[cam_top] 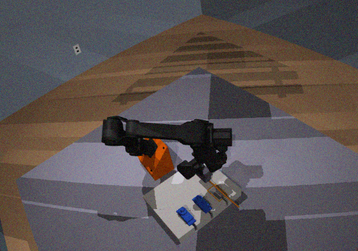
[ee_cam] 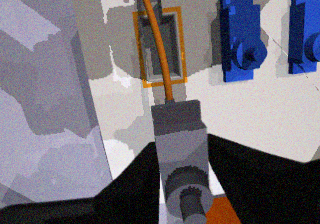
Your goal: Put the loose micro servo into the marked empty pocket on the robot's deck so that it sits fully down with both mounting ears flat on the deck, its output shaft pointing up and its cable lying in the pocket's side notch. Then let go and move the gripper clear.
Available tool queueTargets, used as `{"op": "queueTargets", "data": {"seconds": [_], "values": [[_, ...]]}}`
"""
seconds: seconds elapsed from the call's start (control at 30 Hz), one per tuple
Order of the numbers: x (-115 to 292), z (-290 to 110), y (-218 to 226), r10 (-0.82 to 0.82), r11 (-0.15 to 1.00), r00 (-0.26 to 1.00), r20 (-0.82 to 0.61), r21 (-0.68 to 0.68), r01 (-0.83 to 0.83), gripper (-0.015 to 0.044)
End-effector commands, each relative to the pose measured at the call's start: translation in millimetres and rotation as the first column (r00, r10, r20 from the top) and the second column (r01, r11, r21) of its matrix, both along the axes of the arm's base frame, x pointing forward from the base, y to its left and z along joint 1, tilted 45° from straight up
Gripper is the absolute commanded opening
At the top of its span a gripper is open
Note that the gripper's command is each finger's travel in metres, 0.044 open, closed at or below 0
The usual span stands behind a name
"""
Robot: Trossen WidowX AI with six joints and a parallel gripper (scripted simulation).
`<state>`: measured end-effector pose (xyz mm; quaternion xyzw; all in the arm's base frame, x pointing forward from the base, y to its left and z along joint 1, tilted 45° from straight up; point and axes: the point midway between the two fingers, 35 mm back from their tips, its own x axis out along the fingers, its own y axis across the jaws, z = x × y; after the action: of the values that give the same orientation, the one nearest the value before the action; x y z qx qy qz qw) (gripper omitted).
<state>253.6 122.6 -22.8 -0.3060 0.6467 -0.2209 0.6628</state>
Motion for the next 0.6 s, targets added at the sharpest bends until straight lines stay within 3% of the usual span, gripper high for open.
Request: {"op": "queueTargets", "data": {"seconds": [0.0, 0.57], "values": [[15.0, 0.8, 2.5, 0.006, 1.0, 1.0, 0.003, -0.001, -0.006, 0.0], [74.4, 0.7, 9.2, 0.001, 1.0, 1.0, 0.011, -0.001, -0.001, 0.0]]}}
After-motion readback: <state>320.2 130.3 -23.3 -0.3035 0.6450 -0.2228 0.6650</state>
